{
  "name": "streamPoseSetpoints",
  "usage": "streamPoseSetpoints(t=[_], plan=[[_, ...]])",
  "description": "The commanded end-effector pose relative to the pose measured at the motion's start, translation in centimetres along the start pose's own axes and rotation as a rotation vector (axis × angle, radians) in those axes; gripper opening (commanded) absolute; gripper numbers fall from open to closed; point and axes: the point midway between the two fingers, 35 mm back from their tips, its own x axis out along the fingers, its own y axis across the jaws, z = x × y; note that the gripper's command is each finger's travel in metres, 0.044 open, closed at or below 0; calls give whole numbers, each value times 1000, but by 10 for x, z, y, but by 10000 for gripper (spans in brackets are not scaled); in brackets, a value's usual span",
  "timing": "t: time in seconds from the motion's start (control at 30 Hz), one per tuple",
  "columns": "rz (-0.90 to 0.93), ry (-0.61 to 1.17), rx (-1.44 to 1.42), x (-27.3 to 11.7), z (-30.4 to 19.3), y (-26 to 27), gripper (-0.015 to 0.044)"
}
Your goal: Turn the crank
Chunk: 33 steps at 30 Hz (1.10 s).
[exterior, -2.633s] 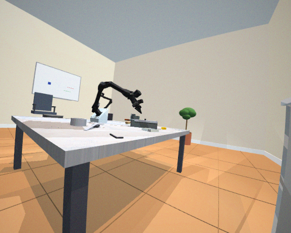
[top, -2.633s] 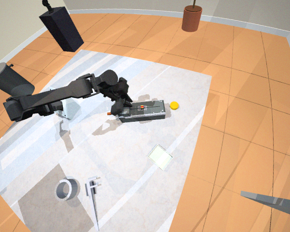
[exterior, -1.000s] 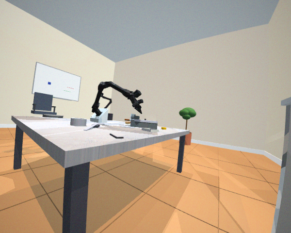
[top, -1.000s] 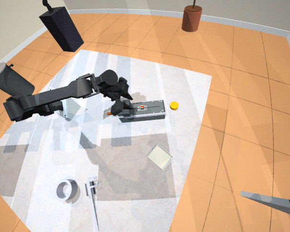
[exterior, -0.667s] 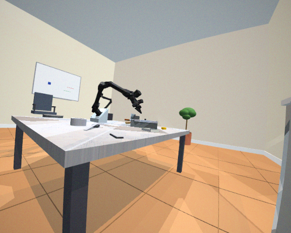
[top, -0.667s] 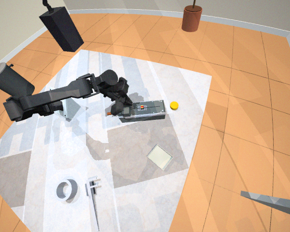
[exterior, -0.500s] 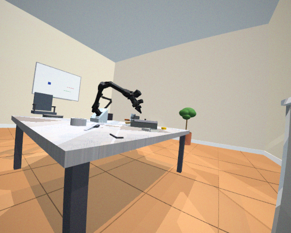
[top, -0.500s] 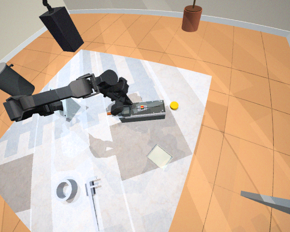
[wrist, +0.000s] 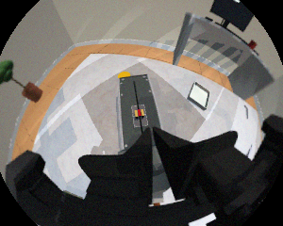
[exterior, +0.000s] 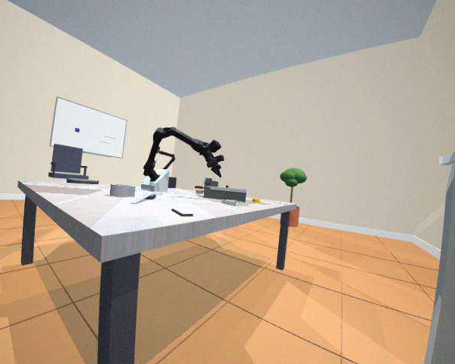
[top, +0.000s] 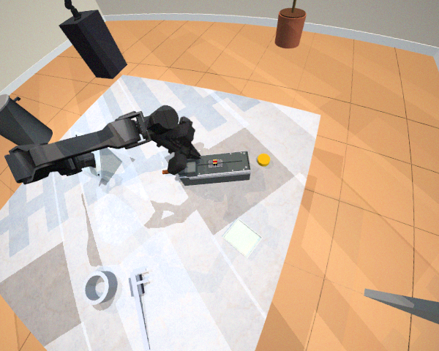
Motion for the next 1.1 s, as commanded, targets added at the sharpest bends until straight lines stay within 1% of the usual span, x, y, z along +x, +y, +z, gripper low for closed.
streamPoseSetpoints(t=[0.0, 0.43, 0.47, 0.5, 1.07], plan=[[0, 0, 0, 0, 0, 0, 79], [0, 0, 0, 0, 0, 0, 420], [0, 0, 0, 0, 0, 0, 440], [0, 0, 0, 0, 0, 0, 440], [0, 0, 0, 0, 0, 0, 0]])
